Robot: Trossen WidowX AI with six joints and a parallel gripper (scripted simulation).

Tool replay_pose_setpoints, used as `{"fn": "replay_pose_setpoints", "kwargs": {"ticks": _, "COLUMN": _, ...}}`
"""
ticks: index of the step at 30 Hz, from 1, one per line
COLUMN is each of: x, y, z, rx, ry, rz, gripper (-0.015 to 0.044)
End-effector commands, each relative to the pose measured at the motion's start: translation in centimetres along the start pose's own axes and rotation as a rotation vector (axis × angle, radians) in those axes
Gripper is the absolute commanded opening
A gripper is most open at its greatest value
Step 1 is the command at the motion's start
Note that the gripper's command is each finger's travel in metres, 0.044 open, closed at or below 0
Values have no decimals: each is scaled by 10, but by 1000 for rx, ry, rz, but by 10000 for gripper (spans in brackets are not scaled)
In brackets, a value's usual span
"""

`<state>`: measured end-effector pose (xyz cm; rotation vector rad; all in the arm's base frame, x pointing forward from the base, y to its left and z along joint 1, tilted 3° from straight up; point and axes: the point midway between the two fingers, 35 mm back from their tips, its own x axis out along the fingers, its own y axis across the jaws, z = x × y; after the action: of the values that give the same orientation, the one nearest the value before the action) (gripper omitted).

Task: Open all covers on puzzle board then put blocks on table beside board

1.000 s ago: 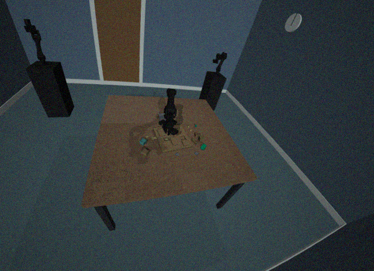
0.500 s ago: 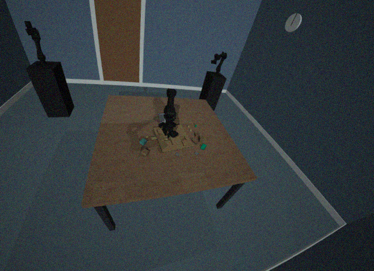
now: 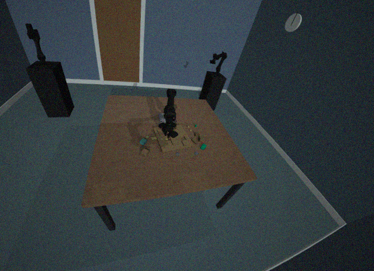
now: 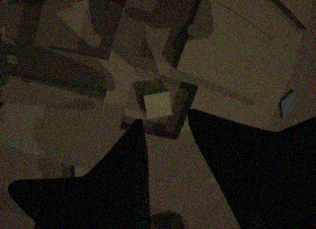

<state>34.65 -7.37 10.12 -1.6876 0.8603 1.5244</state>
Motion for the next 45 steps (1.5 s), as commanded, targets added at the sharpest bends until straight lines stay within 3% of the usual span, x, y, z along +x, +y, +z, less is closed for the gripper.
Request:
{"fn": "replay_pose_setpoints", "kwargs": {"ticks": 1, "x": 1, "y": 0, "z": 0, "rx": 6, "ry": 2, "rz": 1, "gripper": 144}}
{"fn": "replay_pose_setpoints", "kwargs": {"ticks": 45, "x": 23, "y": 0, "z": -2, "rx": 6, "ry": 2, "rz": 1, "gripper": 144}}
